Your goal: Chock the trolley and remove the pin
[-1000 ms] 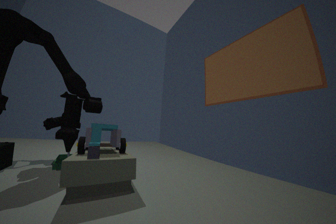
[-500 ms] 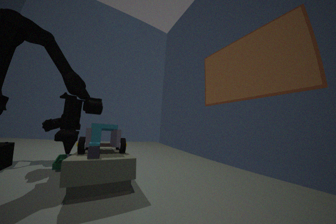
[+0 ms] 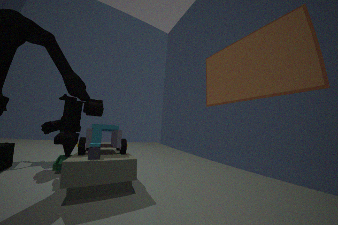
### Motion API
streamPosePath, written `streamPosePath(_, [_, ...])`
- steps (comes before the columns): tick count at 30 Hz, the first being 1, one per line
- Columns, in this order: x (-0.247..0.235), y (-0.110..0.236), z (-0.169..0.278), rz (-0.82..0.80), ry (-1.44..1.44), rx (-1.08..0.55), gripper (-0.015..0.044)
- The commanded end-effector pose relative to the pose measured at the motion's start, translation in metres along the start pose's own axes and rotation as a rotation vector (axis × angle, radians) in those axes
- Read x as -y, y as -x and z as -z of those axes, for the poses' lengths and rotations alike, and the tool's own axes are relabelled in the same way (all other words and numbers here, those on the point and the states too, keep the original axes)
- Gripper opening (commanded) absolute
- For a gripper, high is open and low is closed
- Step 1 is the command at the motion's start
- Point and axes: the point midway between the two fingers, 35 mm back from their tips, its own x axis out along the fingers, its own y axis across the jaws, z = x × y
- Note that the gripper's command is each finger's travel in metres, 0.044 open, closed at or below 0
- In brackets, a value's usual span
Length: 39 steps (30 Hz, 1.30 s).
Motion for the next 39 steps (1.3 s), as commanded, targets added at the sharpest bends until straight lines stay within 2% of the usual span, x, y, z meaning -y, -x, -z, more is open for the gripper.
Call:
streamPosePath(1, [-0.0022,-0.0021,-0.0001,0.003,0.005,0.001,0.0190])
streamPosePath(25, [-0.0117,-0.0099,-0.0006,0.003,0.005,0.001,0.0190])
streamPosePath(31, [-0.0112,-0.0083,-0.0004,0.001,0.000,0.000,0.0340])
streamPosePath(39, [-0.0101,-0.0020,-0.0002,0.002,0.001,0.000,0.0340])
